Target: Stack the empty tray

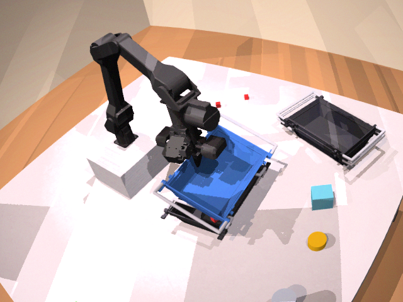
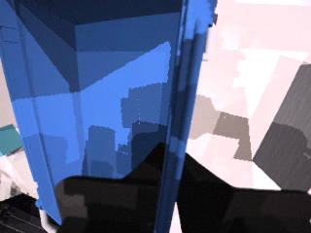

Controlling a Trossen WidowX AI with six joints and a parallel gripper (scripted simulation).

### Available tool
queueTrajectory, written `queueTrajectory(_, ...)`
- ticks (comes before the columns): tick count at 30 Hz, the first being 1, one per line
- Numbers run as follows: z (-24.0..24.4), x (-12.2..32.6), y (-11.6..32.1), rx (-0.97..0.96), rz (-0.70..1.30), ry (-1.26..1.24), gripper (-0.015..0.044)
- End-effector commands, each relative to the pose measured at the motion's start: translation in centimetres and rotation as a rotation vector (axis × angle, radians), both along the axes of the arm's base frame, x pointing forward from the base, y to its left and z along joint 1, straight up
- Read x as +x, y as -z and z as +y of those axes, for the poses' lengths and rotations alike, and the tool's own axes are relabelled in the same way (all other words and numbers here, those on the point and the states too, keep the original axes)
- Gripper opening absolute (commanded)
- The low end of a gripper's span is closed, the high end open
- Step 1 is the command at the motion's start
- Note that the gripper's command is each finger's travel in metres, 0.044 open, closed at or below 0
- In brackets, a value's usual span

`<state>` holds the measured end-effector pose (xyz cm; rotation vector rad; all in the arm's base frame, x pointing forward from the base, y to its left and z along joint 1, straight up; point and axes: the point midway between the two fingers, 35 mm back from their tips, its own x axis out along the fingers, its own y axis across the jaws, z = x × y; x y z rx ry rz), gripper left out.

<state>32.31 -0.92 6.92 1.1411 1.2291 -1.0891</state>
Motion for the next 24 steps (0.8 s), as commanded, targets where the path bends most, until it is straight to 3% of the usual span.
queueTrajectory(1,-0.1,-0.5,0.4,-0.004,0.016,-0.005,0.0)
queueTrajectory(24,-0.2,-1.1,1.5,-0.004,0.017,-0.005,0.0)
